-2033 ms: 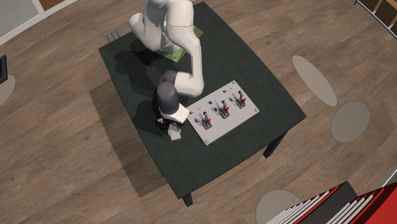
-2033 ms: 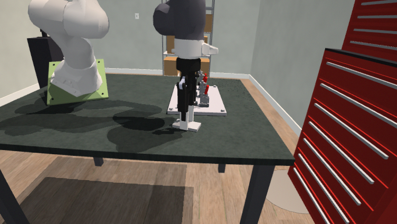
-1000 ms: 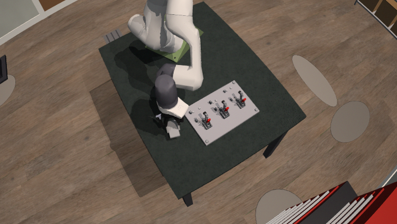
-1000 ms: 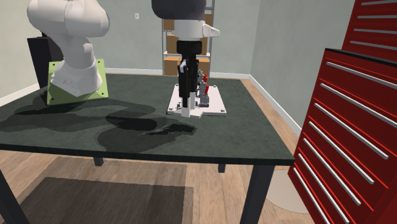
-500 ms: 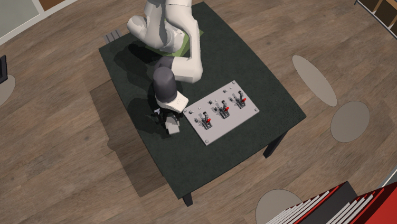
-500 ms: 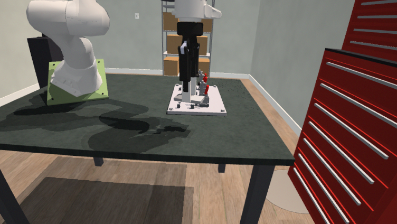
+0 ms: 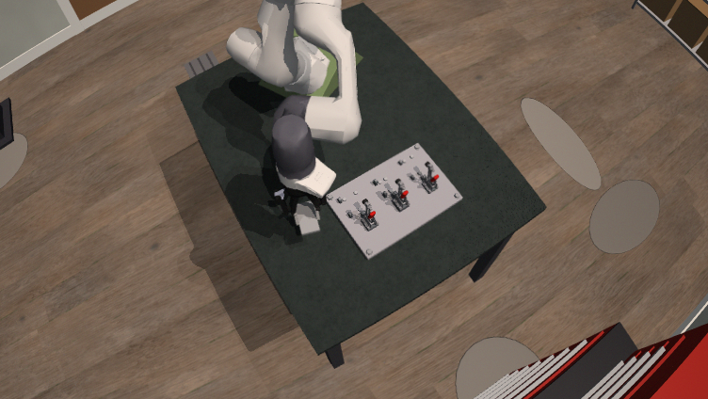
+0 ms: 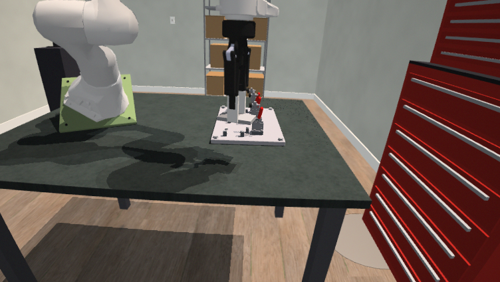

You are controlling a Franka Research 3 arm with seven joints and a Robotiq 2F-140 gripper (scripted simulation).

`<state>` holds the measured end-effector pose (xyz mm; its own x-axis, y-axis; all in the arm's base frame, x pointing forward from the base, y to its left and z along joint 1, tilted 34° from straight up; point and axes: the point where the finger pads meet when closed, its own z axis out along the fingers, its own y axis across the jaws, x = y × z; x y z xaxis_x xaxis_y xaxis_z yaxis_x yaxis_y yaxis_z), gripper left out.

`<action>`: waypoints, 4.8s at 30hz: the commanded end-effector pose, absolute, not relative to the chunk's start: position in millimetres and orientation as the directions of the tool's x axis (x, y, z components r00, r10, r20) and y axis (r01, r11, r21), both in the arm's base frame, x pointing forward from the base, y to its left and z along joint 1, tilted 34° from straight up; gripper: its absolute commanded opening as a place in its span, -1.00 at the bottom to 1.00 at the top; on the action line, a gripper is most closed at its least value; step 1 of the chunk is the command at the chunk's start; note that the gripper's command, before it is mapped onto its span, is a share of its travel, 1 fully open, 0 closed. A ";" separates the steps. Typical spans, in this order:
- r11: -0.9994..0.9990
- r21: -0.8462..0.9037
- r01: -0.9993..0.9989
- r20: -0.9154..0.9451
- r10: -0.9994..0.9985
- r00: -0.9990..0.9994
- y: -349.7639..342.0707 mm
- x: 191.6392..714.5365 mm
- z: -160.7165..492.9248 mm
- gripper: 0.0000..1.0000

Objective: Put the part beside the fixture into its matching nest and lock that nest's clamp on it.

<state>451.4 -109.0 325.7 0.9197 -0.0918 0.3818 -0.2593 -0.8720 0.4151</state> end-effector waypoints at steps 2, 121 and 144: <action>-0.871 0.414 -0.263 0.380 -0.097 0.920 -107.7 450.1 326.7 -1.00; -0.859 0.512 0.034 0.233 0.177 0.956 -124.3 436.6 299.9 -1.00; -0.858 0.513 0.039 0.231 0.182 0.956 -97.4 435.9 282.8 -1.00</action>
<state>435.4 -108.7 288.4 0.9561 0.1966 0.2173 0.0579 -0.8536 0.5177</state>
